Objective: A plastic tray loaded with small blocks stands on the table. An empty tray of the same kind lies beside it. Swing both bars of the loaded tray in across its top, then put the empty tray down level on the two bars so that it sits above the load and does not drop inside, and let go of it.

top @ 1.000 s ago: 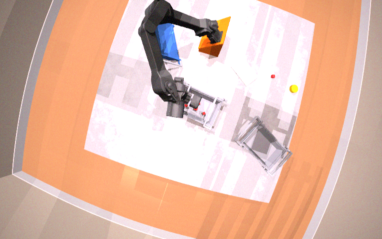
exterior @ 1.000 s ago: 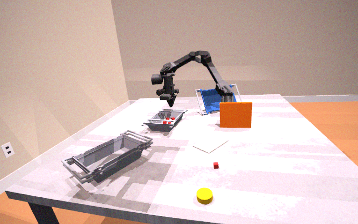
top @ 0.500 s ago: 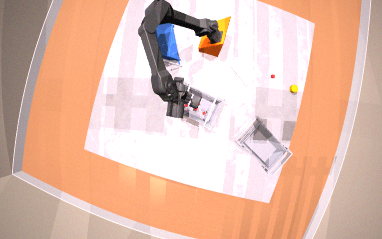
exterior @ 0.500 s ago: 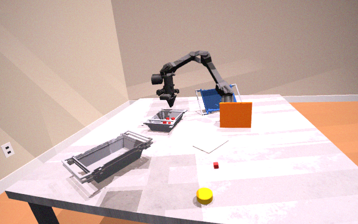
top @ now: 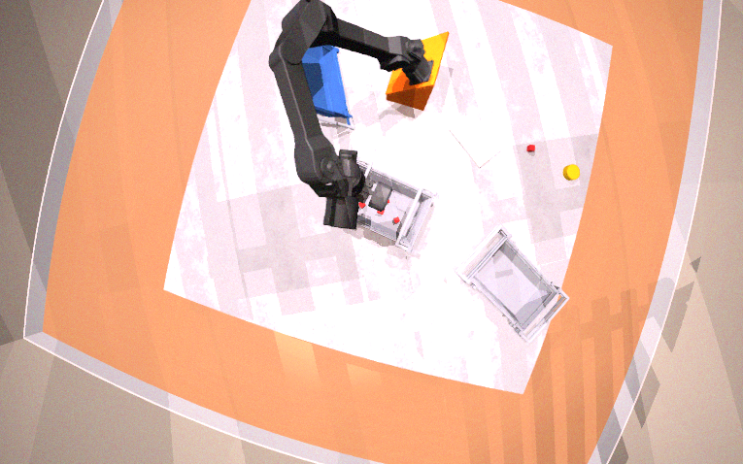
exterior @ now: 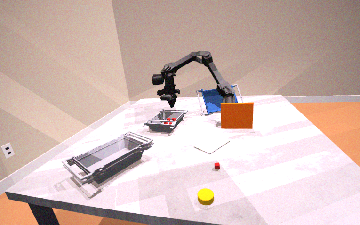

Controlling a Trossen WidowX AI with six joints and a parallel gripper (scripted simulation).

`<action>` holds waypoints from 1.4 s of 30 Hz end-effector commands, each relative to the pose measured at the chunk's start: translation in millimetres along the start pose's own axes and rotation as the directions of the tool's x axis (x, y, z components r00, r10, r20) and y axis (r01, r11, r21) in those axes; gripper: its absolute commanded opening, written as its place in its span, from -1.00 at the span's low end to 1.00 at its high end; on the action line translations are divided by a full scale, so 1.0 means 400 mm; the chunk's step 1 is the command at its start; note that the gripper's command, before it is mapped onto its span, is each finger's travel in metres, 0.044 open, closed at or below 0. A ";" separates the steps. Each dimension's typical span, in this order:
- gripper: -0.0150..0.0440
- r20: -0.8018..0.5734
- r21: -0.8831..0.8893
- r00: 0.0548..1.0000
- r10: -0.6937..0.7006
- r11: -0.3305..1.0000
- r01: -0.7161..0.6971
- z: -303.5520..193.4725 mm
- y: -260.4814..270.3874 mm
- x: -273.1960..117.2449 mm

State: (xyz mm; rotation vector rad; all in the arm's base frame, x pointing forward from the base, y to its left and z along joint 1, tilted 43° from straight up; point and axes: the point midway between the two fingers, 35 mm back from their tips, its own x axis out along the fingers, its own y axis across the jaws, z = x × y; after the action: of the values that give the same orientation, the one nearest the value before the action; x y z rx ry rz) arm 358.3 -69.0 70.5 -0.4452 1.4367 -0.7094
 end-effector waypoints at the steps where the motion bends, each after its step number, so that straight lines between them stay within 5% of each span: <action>1: -0.19 0.000 0.000 1.000 0.000 1.000 0.000 0.000 0.000 0.000; 13: -0.19 0.000 0.000 1.000 0.000 1.000 0.000 0.000 0.000 0.000; 17: -0.49 0.000 0.000 1.000 0.000 1.000 0.000 0.000 0.000 0.000; 25: -0.49 0.000 0.000 1.000 0.000 1.000 0.000 0.001 0.000 -0.006; 34: -0.49 -0.002 -0.001 1.000 0.004 1.000 -0.004 -0.001 0.003 -0.221; 35: -0.49 -0.012 0.019 1.000 0.001 1.000 -0.001 0.004 -0.011 -0.133; 42: -0.49 0.004 0.604 0.997 0.076 0.795 -0.063 -0.073 -0.251 -0.157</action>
State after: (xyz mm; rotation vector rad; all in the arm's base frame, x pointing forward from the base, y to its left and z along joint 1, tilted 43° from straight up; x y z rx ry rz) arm 337.2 -68.3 144.6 -0.1288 1.3087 -0.9219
